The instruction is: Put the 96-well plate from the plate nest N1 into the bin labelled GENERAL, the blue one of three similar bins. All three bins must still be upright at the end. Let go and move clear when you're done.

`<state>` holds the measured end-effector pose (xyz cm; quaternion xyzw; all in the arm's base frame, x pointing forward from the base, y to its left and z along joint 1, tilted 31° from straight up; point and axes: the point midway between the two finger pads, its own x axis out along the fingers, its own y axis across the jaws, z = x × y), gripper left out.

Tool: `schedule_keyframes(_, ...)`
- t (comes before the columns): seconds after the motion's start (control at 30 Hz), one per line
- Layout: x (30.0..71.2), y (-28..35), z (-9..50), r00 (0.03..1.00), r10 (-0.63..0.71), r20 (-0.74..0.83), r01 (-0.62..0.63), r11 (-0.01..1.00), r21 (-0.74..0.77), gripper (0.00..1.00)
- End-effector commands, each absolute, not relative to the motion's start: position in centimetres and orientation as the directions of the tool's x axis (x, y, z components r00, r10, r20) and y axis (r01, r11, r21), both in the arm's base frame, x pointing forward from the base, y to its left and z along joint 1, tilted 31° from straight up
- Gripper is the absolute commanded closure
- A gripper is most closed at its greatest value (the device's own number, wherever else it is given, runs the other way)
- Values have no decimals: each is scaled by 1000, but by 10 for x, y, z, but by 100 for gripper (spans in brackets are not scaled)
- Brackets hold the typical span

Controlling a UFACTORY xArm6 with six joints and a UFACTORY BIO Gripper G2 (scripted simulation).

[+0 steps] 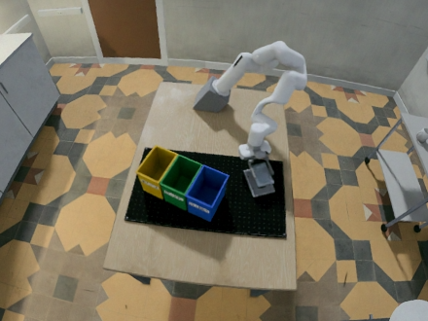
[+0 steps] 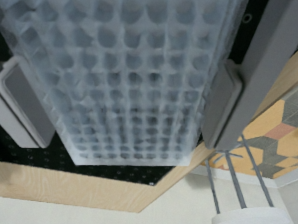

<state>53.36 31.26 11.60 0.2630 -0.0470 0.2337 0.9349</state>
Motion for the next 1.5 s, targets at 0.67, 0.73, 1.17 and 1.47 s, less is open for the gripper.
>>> schedule_keyframes(0.67,535,293,148,887,412,210,-461,753,470,100)
schedule_keyframes(0.73,535,291,151,887,412,210,-461,753,469,100)
schedule_keyframes(1.17,536,282,167,887,412,210,-461,753,469,100)
schedule_keyframes(1.47,536,274,180,887,412,210,-461,753,469,100)
